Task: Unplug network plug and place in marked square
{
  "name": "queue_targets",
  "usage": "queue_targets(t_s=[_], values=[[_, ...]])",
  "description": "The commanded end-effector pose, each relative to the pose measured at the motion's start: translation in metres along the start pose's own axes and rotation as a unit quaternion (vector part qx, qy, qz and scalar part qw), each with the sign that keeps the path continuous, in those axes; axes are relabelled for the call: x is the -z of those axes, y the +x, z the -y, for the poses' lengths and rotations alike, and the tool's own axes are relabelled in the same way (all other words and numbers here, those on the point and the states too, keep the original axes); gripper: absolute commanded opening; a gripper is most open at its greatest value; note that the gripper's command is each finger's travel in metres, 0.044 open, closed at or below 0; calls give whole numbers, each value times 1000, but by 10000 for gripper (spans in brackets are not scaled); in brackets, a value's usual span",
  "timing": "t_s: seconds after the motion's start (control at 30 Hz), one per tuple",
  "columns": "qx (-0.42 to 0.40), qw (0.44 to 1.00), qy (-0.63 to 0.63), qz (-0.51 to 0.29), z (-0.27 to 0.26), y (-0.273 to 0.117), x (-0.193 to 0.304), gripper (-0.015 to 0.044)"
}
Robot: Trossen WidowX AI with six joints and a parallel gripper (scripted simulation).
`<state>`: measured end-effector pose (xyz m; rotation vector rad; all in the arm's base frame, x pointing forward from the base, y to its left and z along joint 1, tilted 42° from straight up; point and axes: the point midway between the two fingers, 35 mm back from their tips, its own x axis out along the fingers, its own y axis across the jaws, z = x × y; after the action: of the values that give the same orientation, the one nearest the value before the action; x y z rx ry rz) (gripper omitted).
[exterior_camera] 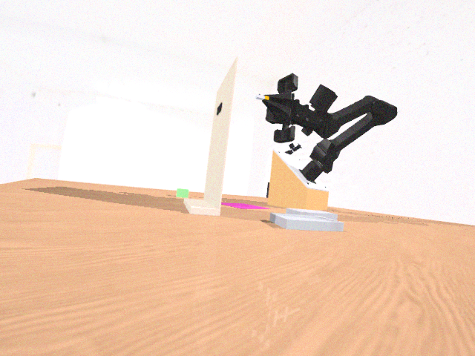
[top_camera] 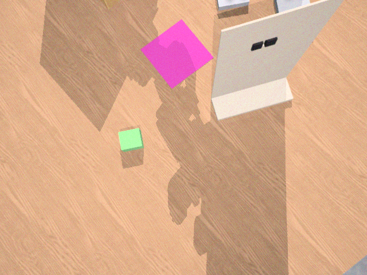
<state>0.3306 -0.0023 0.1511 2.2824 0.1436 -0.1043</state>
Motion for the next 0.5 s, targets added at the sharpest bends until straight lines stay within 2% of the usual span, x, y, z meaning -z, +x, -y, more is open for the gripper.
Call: queue_targets(t_s=[0.0, 0.47], values=[[-2, 1000, -3, -4, -5, -2, 2, 0], [113, 992, -43, 38, 38, 9, -36, 0]])
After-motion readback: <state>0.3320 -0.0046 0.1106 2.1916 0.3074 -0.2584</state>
